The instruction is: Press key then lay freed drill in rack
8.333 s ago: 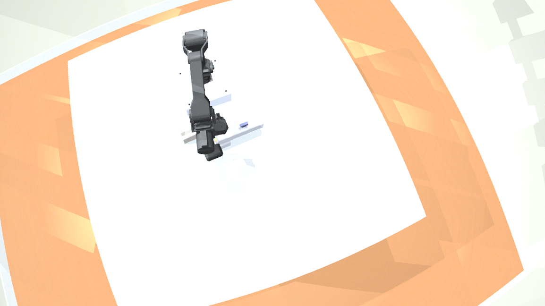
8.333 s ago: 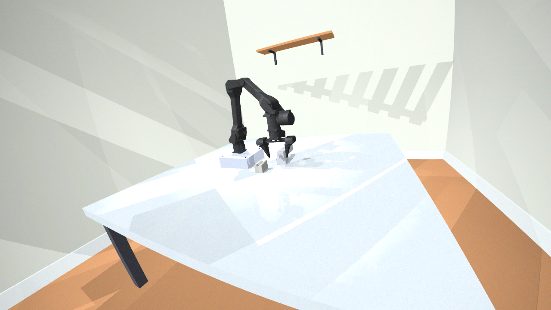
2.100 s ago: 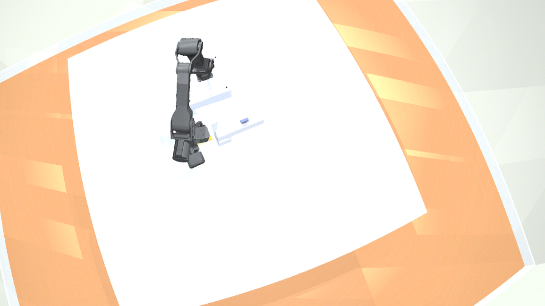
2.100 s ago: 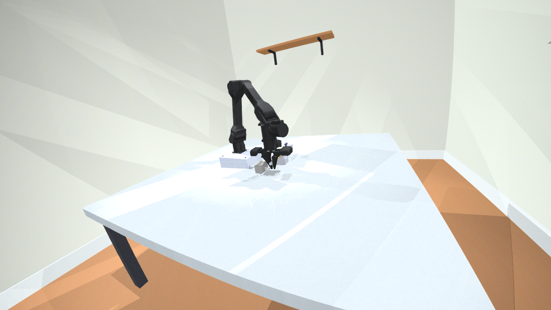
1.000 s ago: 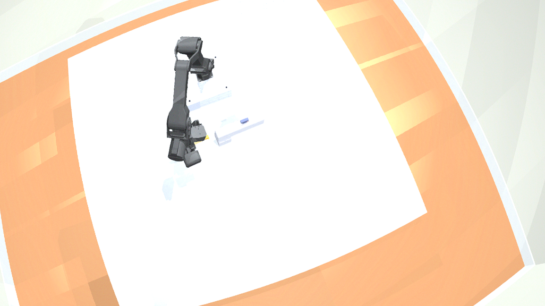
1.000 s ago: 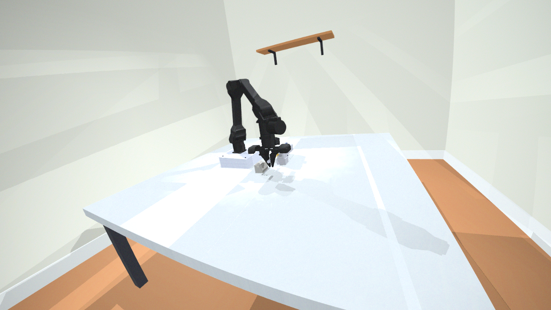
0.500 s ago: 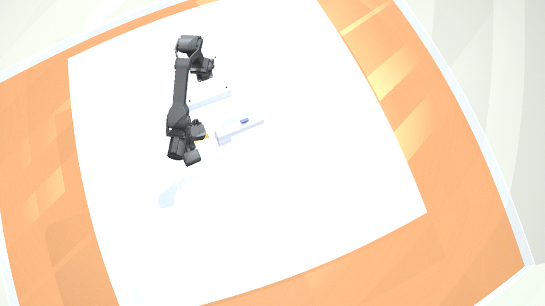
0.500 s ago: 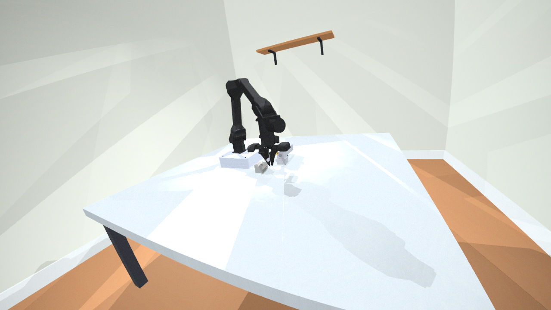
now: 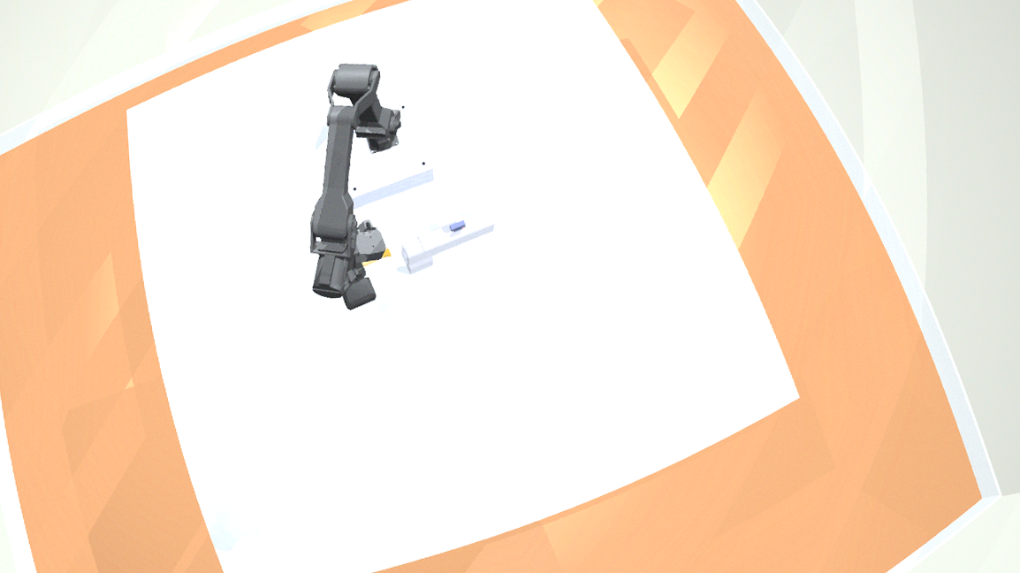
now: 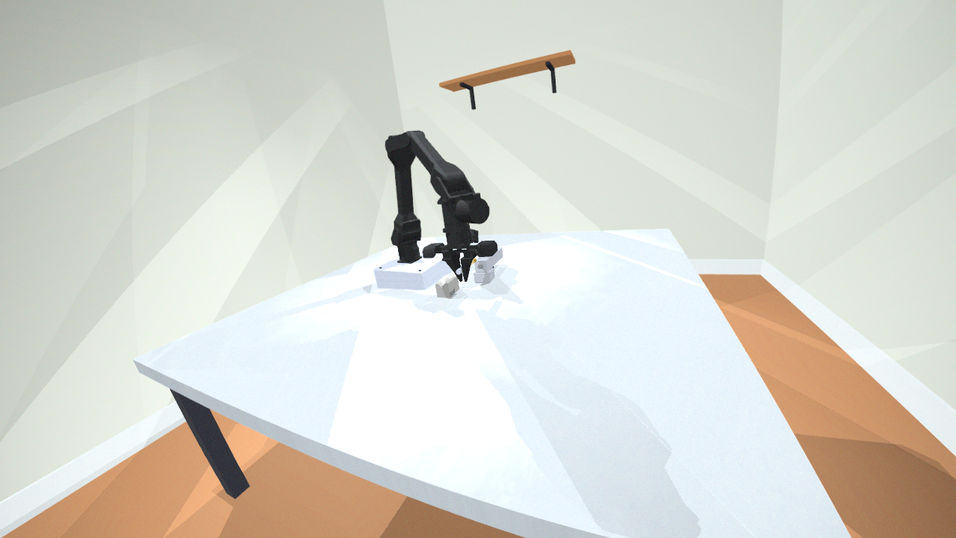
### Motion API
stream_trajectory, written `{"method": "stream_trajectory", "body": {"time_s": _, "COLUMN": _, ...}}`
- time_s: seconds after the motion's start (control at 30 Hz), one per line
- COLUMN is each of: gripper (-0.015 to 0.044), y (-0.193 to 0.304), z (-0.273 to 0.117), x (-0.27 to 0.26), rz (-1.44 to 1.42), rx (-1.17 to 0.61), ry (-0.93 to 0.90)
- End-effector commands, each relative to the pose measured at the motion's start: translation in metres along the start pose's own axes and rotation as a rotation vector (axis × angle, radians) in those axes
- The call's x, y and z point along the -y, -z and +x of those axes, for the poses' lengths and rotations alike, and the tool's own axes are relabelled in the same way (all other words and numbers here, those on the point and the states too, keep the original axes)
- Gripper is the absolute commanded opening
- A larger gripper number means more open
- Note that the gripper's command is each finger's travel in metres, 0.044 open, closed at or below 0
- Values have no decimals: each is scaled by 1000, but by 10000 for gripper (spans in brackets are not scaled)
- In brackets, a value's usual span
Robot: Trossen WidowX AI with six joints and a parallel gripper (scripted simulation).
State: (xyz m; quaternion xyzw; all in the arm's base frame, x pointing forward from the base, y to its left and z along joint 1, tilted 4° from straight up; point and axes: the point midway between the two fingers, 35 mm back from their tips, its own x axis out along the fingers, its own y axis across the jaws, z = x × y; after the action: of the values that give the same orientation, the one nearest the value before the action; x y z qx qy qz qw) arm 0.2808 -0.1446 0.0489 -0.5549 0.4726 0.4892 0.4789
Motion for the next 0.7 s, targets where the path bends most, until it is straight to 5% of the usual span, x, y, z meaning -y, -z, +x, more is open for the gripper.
{"method": "stream_trajectory", "body": {"time_s": 0.0, "gripper": 0, "y": 0, "z": -3, "x": 1, "rz": -4, "rx": 2, "ry": 5}}
{"method": "stream_trajectory", "body": {"time_s": 0.67, "gripper": 0, "y": -2, "z": -13, "x": 2, "rz": -4, "rx": 3, "ry": 5}}
